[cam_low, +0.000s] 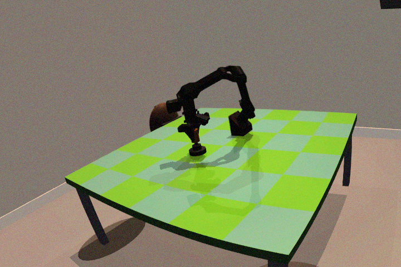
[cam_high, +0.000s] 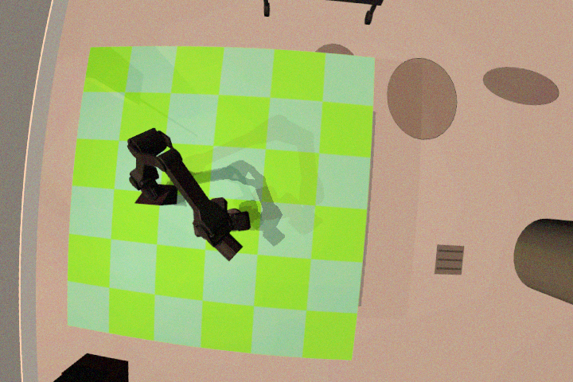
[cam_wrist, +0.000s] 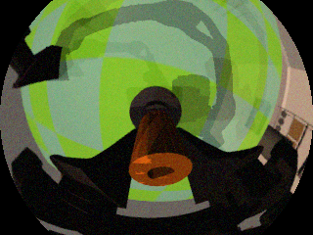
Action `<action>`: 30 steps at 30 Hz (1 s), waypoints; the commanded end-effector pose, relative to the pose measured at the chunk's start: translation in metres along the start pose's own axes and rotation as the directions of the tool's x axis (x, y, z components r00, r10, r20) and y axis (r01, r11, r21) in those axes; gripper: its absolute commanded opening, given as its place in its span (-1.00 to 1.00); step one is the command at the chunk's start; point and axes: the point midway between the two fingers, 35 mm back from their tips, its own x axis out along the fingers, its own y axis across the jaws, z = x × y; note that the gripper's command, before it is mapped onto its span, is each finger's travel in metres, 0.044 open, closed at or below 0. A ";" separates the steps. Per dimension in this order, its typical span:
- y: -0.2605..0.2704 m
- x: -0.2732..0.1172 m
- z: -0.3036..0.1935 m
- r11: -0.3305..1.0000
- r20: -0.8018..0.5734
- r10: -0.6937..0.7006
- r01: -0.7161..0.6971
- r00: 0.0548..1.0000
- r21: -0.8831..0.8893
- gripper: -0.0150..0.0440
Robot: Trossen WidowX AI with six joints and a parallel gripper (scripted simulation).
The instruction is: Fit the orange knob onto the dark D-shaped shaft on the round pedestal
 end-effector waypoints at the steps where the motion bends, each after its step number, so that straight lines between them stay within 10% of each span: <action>1: -0.001 0.000 0.000 1.000 0.002 -0.006 0.006 1.000 -0.007 -0.49; 30: -0.001 0.000 0.000 0.977 0.002 -0.006 0.006 1.000 -0.215 -0.49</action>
